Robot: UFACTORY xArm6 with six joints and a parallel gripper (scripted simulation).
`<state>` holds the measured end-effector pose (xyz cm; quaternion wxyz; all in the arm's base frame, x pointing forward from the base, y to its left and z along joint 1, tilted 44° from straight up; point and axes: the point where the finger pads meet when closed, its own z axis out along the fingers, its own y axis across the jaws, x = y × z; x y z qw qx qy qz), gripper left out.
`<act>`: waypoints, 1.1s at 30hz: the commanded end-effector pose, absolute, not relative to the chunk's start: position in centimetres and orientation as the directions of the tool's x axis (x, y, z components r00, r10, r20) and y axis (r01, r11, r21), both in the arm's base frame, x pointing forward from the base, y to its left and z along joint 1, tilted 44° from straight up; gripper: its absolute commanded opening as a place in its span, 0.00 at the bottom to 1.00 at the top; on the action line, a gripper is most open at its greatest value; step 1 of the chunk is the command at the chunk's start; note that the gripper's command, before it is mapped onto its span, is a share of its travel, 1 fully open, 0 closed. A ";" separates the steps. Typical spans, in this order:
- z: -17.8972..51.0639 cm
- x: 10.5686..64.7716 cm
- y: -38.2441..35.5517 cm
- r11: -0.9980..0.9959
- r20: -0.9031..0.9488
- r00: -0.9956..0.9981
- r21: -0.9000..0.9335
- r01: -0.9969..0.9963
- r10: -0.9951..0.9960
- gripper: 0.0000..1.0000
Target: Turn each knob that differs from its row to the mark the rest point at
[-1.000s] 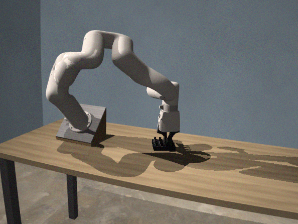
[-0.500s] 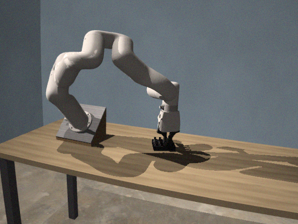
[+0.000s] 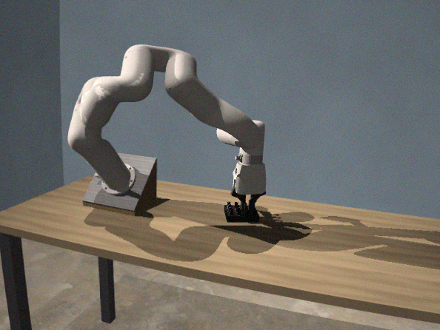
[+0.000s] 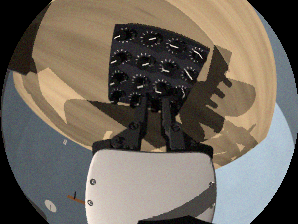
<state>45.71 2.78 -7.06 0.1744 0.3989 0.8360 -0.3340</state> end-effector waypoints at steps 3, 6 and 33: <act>-7.0 45.8 2.9 0.461 -0.559 -0.620 -0.416 0.784 0.550 0.19; -7.0 45.8 2.9 0.461 -0.559 -0.620 -0.416 0.784 0.550 0.19; -4.4 45.7 5.4 0.461 -0.559 -0.620 -0.416 0.784 0.550 0.19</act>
